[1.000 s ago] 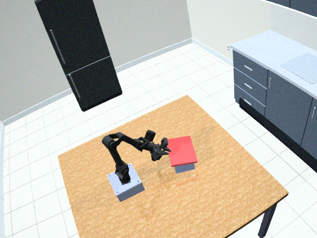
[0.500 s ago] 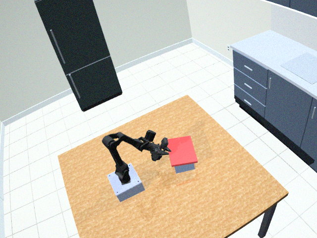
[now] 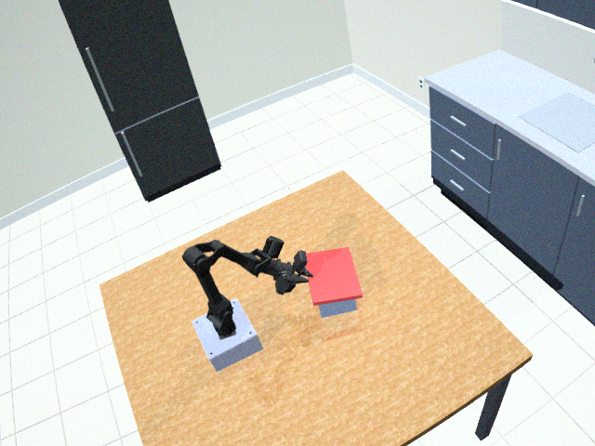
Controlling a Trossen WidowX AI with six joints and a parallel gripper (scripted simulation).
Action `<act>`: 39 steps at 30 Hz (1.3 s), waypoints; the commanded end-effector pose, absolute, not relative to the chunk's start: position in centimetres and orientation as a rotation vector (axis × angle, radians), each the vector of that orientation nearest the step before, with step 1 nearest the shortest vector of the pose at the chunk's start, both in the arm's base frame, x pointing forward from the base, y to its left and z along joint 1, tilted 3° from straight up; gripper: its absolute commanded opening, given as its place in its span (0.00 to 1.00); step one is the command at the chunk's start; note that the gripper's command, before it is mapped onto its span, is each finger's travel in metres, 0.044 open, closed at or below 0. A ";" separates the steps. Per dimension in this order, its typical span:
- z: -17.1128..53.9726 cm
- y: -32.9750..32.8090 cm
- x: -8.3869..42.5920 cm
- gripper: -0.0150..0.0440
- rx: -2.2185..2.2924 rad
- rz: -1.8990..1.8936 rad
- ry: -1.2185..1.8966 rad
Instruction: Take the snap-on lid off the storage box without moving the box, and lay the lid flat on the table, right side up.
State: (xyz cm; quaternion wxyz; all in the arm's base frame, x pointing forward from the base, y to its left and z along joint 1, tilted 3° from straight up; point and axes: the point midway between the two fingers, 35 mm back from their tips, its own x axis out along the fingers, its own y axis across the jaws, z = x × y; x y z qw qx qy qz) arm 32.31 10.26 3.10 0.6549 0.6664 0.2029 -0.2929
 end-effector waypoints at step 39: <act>4.7 10.2 32.7 0.25 1.511 -0.662 0.466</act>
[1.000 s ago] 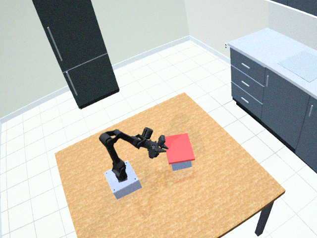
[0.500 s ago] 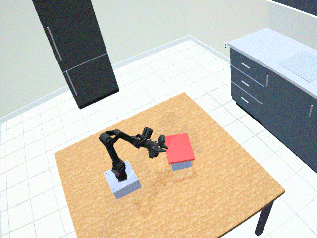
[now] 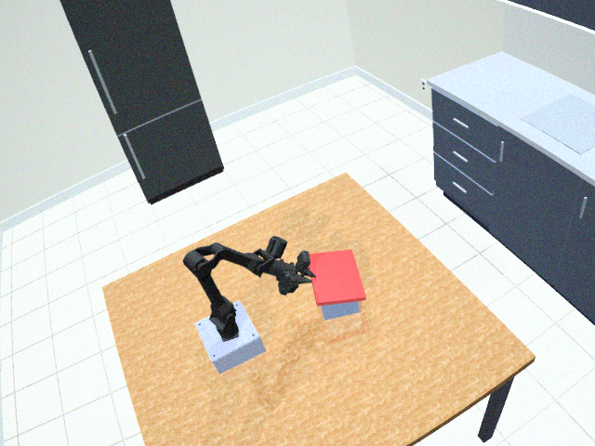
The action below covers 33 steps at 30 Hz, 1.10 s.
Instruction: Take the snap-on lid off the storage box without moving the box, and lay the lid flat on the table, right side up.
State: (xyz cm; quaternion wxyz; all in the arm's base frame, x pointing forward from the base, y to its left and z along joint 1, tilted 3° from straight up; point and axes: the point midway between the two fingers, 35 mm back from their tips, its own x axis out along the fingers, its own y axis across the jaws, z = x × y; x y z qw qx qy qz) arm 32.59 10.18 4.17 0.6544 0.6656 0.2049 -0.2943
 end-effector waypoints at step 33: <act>9.1 10.2 34.6 0.25 1.511 -0.661 0.465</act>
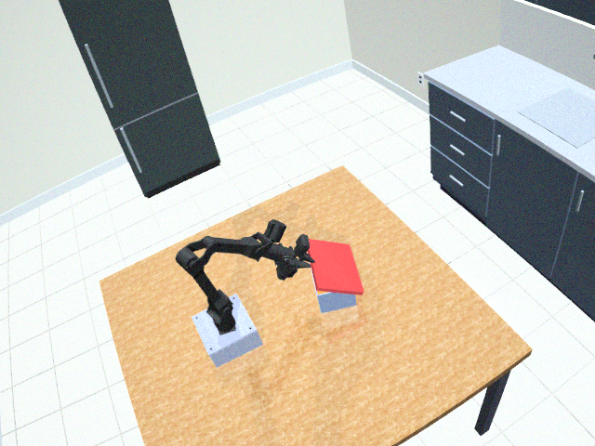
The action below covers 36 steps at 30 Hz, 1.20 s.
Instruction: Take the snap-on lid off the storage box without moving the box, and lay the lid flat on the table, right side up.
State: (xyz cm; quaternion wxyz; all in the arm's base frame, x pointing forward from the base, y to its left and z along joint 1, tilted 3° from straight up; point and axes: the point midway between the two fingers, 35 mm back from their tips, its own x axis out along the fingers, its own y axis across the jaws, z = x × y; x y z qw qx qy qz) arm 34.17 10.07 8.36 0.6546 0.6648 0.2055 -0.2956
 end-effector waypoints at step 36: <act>13.8 10.0 37.0 0.25 1.512 -0.659 0.463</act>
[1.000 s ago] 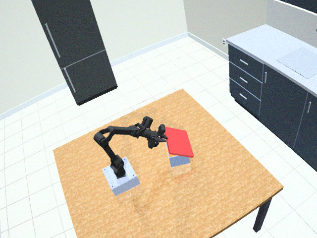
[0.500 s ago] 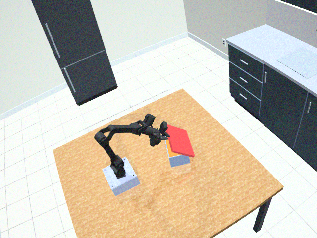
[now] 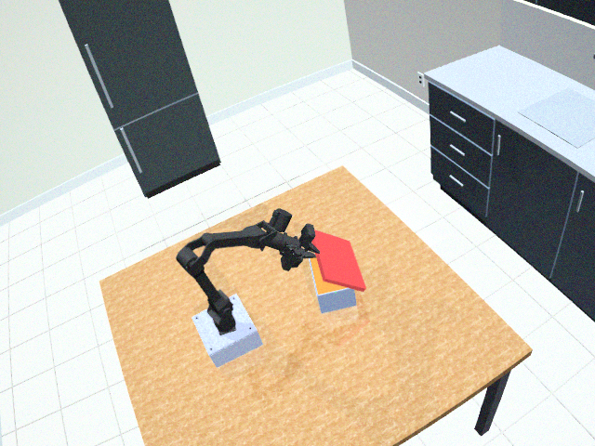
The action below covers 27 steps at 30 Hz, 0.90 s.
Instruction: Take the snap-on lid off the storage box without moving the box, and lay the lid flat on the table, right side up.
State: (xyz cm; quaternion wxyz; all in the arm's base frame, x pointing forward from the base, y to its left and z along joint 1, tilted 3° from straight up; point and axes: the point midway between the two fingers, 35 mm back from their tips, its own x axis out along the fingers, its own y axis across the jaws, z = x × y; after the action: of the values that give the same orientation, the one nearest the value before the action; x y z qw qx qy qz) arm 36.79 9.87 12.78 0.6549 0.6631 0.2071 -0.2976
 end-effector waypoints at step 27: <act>15.4 8.9 36.6 0.25 1.511 -0.660 0.463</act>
State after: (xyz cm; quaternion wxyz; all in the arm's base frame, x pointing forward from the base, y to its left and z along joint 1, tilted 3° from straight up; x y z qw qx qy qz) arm 36.75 9.51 15.23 0.6551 0.6639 0.2076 -0.2949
